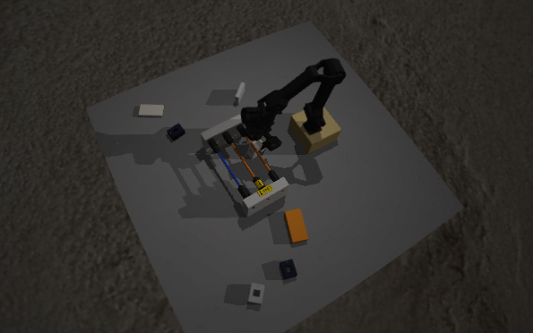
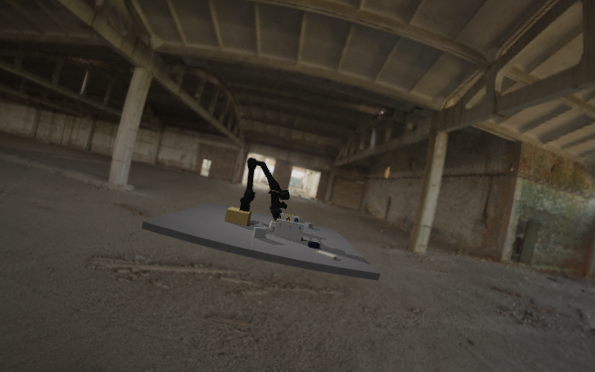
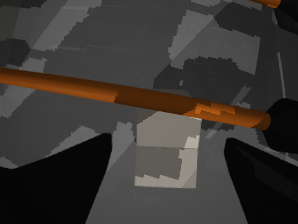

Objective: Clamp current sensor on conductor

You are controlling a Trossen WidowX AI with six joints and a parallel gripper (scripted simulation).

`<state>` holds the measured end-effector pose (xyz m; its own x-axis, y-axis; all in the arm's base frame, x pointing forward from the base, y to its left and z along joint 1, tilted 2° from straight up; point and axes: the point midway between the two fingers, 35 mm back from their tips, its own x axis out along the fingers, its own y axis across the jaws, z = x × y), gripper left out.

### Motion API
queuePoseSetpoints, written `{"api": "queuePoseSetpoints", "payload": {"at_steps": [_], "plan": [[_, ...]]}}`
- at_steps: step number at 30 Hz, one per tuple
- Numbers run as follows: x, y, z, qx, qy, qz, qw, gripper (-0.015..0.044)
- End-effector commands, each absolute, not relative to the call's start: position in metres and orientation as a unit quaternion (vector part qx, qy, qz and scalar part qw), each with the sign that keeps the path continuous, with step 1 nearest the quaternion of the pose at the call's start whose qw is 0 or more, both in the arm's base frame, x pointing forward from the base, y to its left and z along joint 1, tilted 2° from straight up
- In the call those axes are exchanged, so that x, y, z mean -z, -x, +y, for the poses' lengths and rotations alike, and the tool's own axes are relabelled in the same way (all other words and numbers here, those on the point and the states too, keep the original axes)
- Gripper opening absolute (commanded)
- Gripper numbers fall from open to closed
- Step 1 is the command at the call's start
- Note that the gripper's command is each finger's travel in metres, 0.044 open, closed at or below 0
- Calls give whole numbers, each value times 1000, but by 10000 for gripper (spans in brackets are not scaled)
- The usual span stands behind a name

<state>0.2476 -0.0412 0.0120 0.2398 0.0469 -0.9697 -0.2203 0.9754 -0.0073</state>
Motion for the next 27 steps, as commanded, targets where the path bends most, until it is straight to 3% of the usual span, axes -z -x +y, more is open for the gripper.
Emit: {"api": "queuePoseSetpoints", "payload": {"at_steps": [1, 7, 13, 25, 27], "plan": [[-5, -248, -41, -83, 69, 612, 783, 328], [3, -248, -40, -84, 69, 612, 784, 328], [-1, -249, -40, -86, 70, 611, 784, 171], [-1, -249, -40, -86, 70, 611, 784, 91], [-3, -249, -40, -84, 69, 612, 784, 38]]}}
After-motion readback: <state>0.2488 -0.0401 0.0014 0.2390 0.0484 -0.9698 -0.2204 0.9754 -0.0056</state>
